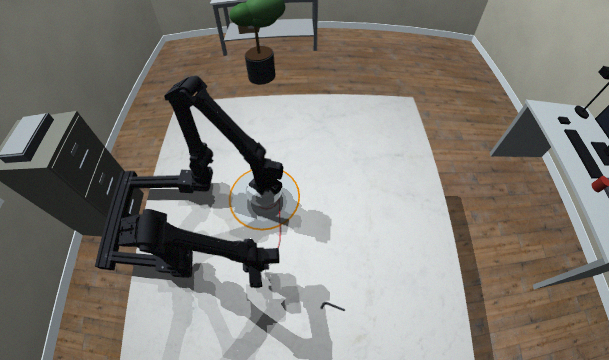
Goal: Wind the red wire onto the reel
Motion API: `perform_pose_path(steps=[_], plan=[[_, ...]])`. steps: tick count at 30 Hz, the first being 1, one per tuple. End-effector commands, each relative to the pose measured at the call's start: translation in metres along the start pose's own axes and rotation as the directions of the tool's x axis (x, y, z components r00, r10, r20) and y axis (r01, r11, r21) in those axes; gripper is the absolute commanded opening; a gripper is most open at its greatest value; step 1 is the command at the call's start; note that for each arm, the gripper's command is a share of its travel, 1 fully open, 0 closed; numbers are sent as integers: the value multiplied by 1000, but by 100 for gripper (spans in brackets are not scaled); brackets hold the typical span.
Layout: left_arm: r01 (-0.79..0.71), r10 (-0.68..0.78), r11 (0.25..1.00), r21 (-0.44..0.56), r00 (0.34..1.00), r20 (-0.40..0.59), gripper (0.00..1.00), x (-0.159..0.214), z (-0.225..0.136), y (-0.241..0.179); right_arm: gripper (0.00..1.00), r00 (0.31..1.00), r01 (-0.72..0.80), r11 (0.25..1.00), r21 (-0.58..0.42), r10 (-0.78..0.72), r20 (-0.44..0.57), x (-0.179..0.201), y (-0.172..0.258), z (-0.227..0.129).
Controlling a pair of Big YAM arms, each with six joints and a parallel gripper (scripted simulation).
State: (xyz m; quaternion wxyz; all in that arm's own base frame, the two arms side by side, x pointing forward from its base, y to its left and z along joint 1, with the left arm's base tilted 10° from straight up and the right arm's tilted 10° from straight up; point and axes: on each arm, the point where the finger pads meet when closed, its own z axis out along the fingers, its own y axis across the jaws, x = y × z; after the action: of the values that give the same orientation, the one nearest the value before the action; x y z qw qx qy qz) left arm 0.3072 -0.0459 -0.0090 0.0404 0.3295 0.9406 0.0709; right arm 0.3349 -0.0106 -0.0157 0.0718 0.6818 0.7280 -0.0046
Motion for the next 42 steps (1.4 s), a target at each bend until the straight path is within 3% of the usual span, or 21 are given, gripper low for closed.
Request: perform_pose_path(steps=[1, 5, 10, 12, 13, 22, 27, 29, 30, 37, 42], plan=[[344, -344, 939, -11, 939, 3, 52, 2, 6, 4, 0, 999, -34, 999, -22, 34, -24, 8, 17, -1], [535, -535, 845, -5, 845, 14, 52, 2, 6, 4, 0, 996, -40, 999, -28, 38, -84, 27, 21, 0], [742, -742, 670, 2, 670, 26, 52, 2, 6, 4, 0, 988, -38, 999, -37, 32, -149, 46, 25, 0], [742, -742, 670, 2, 670, 26, 52, 2, 6, 4, 0, 988, -38, 999, -37, 32, -149, 46, 25, 0], [827, -827, 562, 6, 561, 28, 52, 2, 6, 4, 0, 987, -41, 998, -38, 34, -159, 47, 26, 0], [993, -993, 116, 23, 116, 28, 52, 2, 6, 4, 0, 973, -57, 997, -43, 45, -228, 60, 30, 0], [988, -988, -153, 32, -153, 23, 52, 2, 6, 4, 0, 970, -63, 997, -42, 51, -238, 59, 28, 0], [988, -988, -153, 32, -153, 23, 52, 2, 6, 4, 0, 970, -63, 997, -42, 51, -238, 59, 28, 0], [958, -958, -286, 32, -287, 19, 52, 2, 6, 4, 0, 970, -64, 997, -42, 52, -238, 59, 28, 0], [788, -788, -615, 20, -615, 11, 28, 2, 6, 4, 0, 964, -65, 997, -44, 51, -261, 63, 25, 1], [611, -611, -791, -2, -791, 22, 10, 2, 6, 4, 0, 964, -60, 997, -46, 46, -260, 62, 20, 3]])
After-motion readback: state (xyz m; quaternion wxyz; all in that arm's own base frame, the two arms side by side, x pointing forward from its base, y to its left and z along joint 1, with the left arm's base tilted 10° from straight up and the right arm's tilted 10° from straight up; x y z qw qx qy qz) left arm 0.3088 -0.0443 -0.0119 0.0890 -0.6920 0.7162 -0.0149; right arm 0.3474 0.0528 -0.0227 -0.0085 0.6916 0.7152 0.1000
